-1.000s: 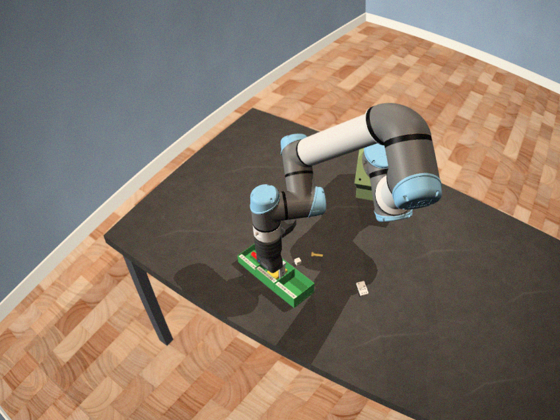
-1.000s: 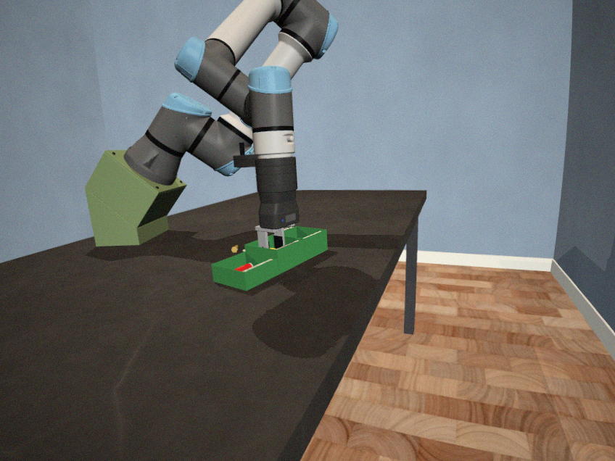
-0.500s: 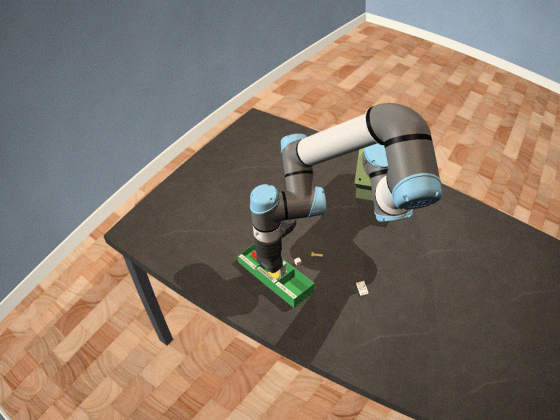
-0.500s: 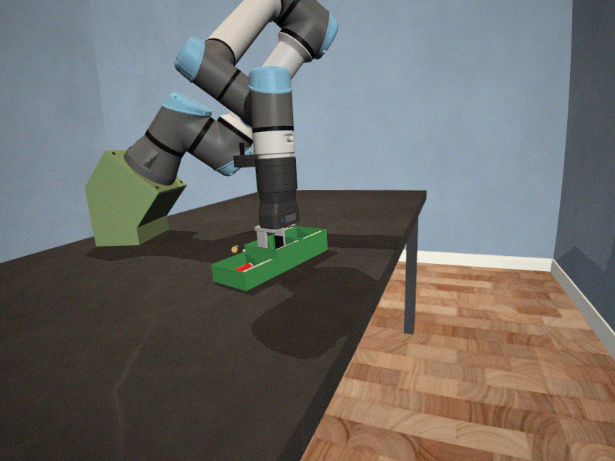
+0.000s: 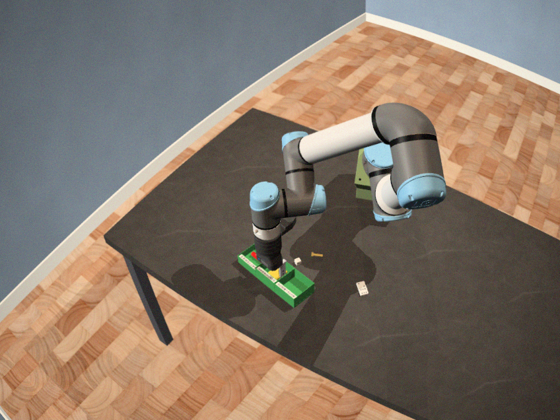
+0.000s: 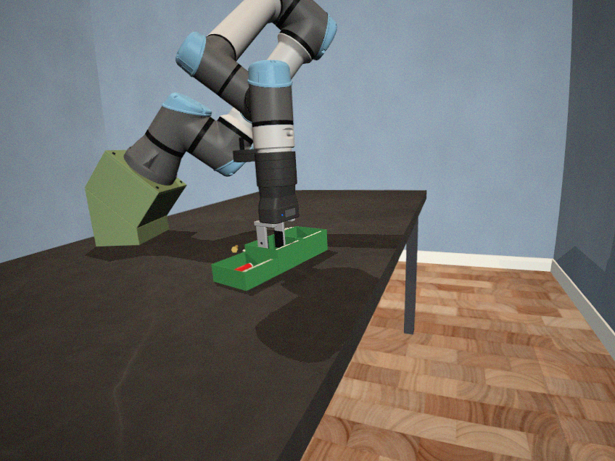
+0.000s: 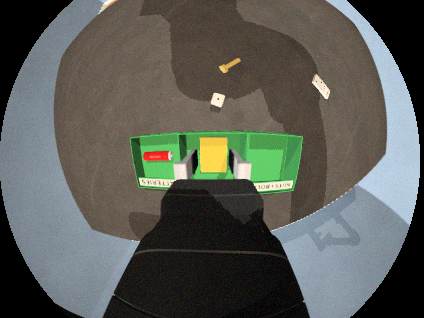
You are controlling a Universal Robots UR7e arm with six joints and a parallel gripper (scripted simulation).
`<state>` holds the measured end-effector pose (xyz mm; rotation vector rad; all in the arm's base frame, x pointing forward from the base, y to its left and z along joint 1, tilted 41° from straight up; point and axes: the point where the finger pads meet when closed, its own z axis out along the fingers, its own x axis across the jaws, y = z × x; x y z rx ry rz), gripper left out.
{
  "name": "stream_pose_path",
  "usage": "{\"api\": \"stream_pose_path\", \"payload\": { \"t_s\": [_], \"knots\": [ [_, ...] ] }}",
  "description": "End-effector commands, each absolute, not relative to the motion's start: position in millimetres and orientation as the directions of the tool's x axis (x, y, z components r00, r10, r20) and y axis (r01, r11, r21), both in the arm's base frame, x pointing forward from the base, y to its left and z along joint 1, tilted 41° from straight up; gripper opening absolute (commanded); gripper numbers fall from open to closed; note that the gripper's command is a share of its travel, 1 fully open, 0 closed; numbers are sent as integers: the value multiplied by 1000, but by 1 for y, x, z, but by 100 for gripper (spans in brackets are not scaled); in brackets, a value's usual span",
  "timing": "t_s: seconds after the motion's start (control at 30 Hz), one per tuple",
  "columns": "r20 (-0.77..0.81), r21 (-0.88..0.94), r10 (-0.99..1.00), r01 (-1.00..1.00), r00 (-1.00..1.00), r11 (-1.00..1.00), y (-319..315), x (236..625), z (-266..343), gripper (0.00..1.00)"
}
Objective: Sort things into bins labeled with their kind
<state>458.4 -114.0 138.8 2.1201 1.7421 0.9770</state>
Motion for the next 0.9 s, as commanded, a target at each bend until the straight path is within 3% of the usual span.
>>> {"api": "stream_pose_path", "payload": {
  "t_s": [0.0,0.87],
  "knots": [
    [346,562,936,783,71,-267,-116,454,145,87],
    [346,562,936,783,71,-267,-124,433,170,87]
  ]
}}
